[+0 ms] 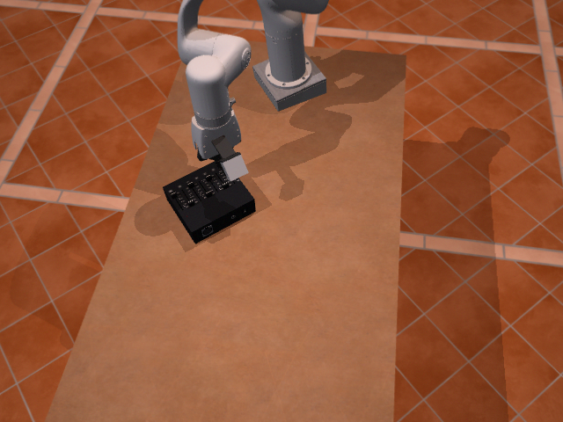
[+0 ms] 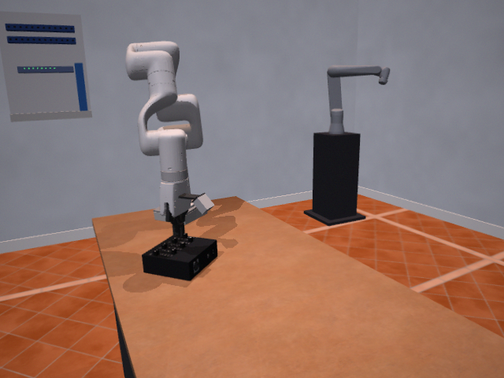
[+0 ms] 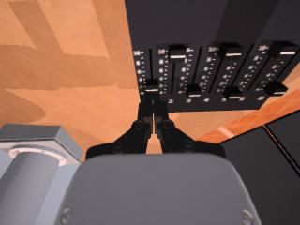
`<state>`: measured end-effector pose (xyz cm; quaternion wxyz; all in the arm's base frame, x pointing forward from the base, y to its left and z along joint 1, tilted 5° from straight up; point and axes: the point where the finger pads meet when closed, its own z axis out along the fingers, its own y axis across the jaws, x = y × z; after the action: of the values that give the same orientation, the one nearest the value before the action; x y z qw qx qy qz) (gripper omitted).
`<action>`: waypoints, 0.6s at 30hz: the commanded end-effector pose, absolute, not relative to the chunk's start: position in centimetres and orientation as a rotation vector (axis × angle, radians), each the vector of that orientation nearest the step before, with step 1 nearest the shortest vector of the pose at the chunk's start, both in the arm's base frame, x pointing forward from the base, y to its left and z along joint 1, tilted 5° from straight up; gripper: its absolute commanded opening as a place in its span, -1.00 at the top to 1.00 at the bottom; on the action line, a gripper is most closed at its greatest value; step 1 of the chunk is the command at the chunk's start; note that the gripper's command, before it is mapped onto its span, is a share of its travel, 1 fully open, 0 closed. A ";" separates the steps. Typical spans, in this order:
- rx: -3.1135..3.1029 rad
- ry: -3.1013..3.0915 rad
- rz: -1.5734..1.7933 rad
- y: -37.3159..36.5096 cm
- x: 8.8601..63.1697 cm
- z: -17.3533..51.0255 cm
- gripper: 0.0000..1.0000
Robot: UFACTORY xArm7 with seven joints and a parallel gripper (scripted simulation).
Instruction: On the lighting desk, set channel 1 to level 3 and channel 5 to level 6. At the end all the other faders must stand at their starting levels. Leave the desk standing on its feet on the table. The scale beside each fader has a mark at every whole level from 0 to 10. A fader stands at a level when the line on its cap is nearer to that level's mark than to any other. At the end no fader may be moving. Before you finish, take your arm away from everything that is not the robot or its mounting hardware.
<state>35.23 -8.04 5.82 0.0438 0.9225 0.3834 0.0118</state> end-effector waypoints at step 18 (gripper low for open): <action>2.818 1.172 0.041 -8.3 35.1 5.9 1.00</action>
<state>35.05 -8.23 5.83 0.0439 0.9224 0.3835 0.0119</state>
